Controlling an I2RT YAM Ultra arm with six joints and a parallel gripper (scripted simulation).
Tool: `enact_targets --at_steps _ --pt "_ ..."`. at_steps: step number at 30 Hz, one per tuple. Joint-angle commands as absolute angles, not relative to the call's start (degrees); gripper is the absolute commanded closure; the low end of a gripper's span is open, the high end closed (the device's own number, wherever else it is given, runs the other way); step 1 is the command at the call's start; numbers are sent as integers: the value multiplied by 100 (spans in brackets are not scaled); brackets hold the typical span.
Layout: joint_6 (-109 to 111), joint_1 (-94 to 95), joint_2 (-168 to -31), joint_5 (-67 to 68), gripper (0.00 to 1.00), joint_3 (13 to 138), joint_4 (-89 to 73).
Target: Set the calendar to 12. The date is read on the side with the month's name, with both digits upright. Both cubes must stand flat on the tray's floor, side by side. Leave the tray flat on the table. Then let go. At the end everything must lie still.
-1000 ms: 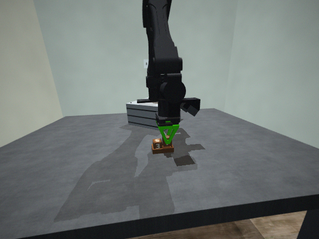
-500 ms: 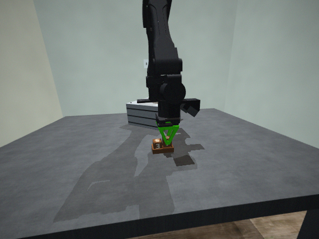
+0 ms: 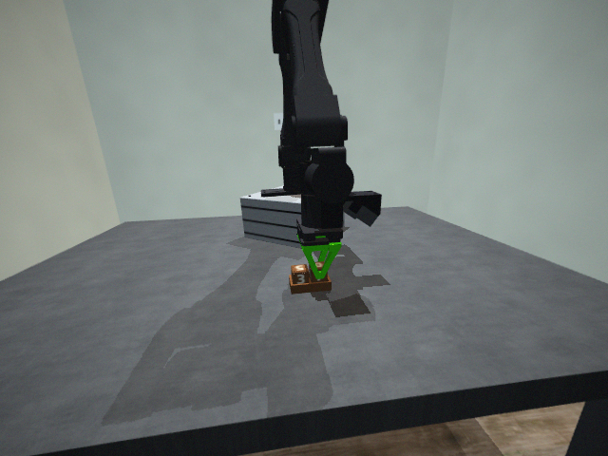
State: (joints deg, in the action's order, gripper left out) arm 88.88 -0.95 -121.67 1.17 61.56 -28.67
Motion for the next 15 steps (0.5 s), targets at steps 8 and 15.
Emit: enact_targets --at_steps 8,15 --pt "8894 -100 -12164 110 74 6163 -2806" --pt "8895 -100 -12169 110 74 6162 -2801"
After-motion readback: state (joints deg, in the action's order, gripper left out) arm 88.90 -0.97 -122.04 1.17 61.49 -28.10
